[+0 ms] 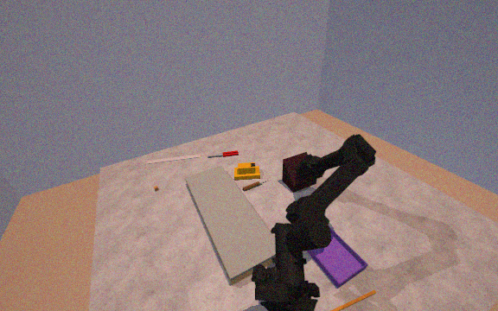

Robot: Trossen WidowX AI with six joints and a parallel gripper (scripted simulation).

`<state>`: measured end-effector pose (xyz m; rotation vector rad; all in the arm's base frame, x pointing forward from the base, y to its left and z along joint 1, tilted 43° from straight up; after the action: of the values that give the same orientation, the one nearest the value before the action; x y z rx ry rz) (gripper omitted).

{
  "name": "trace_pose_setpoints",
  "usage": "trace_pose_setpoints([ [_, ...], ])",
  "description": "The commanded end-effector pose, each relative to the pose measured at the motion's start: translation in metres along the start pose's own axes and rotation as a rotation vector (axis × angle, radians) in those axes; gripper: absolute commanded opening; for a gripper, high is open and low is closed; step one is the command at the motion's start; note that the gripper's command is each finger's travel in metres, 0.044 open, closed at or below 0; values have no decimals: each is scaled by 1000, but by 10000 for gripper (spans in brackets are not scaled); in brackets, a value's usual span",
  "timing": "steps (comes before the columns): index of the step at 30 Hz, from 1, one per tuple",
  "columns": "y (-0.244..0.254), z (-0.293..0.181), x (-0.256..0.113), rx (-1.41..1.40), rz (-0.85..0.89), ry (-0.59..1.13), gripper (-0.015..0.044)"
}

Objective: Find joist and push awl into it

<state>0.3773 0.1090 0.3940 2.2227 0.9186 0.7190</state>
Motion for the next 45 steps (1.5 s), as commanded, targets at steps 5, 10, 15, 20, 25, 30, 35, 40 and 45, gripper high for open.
trace_pose_setpoints([
  [5, 4, 47, -12, 77, -5, -165, 440],
  [10, 6, 111, -41, 200, -5, -396, 440],
  [15, 5, 169, -81, 342, 3, -622, 440],
  [20, -1, 218, -130, 499, 14, -836, 440],
  [25, -16, 259, -190, 638, 30, -1035, 440],
  [30, -26, 275, -221, 724, 36, -1132, 440],
  [35, -46, 294, -279, 855, 10, -1295, 440],
  [40, -70, 304, -336, 1109, 13, -1443, 440],
  [45, -102, 302, -399, 1448, 9, -1577, 440],
])
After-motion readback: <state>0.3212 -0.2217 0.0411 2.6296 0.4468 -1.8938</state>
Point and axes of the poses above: the point midway between the two fingers, 35 mm back from their tips, its own x axis out along the fingers, its own y axis across the jaws, z = x × y, the point moved 9 cm from there along -x, back along the fingers, and after that the axes turned 3 degrees about -x, right-handed, at the moved point
